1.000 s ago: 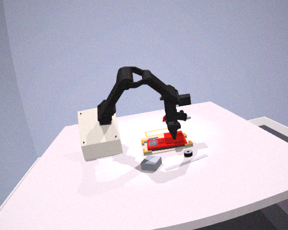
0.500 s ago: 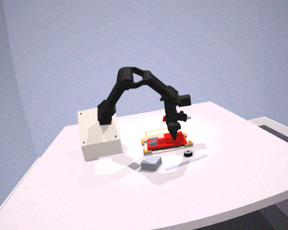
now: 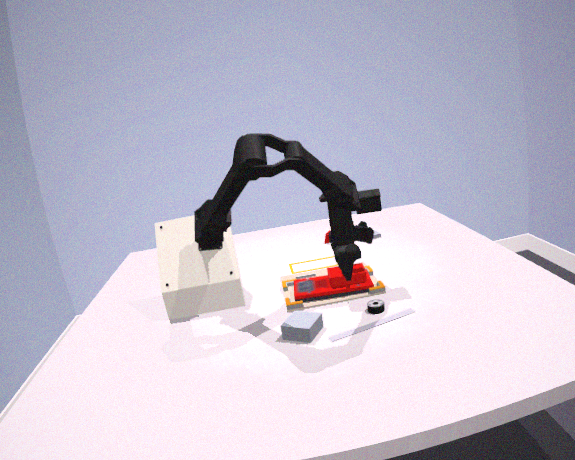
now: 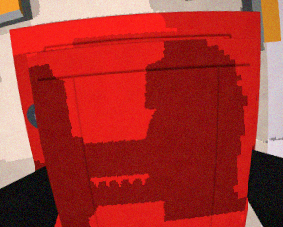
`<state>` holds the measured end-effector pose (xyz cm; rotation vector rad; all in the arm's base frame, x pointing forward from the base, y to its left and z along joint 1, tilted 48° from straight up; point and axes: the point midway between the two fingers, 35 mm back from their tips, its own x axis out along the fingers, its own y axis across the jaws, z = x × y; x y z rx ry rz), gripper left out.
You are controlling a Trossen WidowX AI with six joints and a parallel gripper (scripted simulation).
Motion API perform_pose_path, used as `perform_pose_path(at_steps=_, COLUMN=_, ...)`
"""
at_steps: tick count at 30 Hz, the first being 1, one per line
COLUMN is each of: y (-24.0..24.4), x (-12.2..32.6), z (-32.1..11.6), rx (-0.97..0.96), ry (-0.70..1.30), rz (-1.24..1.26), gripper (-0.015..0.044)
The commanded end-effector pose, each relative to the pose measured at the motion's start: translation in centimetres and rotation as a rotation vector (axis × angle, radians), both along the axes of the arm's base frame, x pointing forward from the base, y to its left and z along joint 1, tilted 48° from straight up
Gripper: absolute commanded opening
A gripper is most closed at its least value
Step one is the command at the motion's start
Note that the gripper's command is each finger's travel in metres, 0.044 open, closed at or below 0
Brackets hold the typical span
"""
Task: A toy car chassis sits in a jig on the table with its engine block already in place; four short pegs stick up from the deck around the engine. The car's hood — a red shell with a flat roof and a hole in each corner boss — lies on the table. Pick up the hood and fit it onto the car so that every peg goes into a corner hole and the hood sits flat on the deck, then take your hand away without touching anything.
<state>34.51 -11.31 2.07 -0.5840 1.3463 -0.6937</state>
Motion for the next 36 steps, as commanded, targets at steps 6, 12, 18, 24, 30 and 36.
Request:
perform_pose_path(at_steps=6, y=1.2, x=0.0, z=1.0, rx=0.004, ry=-0.001, rz=0.001, gripper=0.044)
perform_pose_path(at_steps=12, y=5.3, x=-0.6, z=4.8, rx=0.006, ry=-0.003, rz=0.003, gripper=0.044)
perform_pose_path(at_steps=18, y=5.3, x=-0.6, z=4.8, rx=0.006, ry=-0.003, rz=0.003, gripper=0.044)
perform_pose_path(at_steps=24, y=5.3, x=-0.6, z=4.8, rx=0.006, ry=-0.003, rz=0.003, gripper=0.044)
perform_pose_path(at_steps=30, y=5.3, x=-0.6, z=4.8, rx=0.006, ry=-0.003, rz=0.003, gripper=0.044)
perform_pose_path(at_steps=36, y=5.3, x=-0.6, z=4.8, rx=0.006, ry=-0.003, rz=0.003, gripper=0.044)
